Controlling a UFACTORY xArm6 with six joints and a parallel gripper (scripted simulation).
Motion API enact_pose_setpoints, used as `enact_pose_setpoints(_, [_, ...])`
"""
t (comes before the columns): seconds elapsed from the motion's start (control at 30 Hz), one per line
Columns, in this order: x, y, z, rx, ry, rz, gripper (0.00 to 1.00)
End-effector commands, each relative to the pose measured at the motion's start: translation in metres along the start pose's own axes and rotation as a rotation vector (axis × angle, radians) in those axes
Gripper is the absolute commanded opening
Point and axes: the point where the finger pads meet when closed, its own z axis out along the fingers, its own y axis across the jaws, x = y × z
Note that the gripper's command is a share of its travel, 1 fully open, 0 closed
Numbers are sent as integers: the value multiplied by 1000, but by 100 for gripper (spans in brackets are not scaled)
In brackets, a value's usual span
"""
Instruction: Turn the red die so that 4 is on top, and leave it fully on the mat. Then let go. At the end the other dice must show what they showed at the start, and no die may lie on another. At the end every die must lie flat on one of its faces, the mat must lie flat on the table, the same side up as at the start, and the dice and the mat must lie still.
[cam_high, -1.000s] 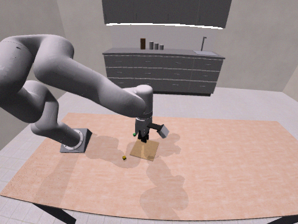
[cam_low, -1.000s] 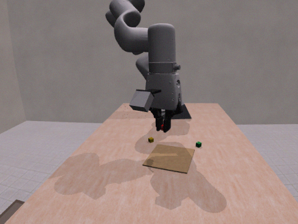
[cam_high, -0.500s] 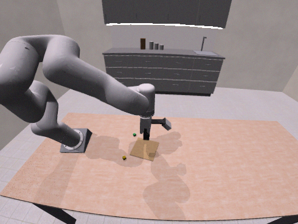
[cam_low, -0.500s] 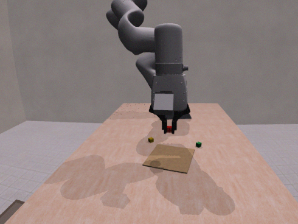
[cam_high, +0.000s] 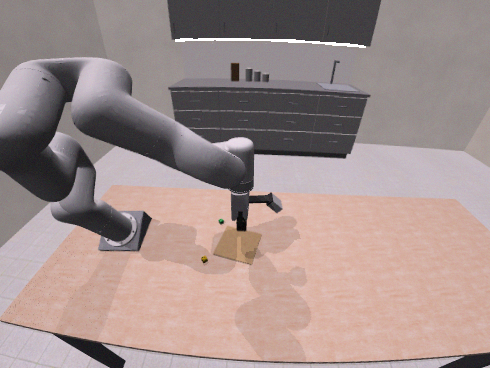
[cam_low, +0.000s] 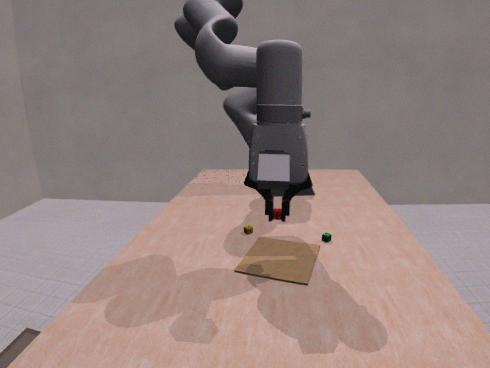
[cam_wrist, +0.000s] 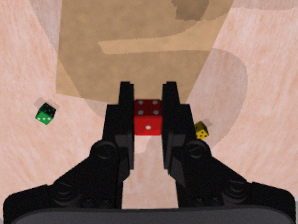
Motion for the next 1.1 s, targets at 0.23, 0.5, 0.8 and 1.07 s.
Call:
enact_pose_setpoints(0.23, [11, 29, 5, -156, 233, 61, 11])
enact_pose_setpoints(0.5, [15, 35, 4, -192, 374, 76, 11])
enact_pose_setpoints(0.8, [15, 28, 0, -166, 603, 72, 11])
enact_pose_setpoints(1.07, [8, 17, -2, -104, 722, 52, 11])
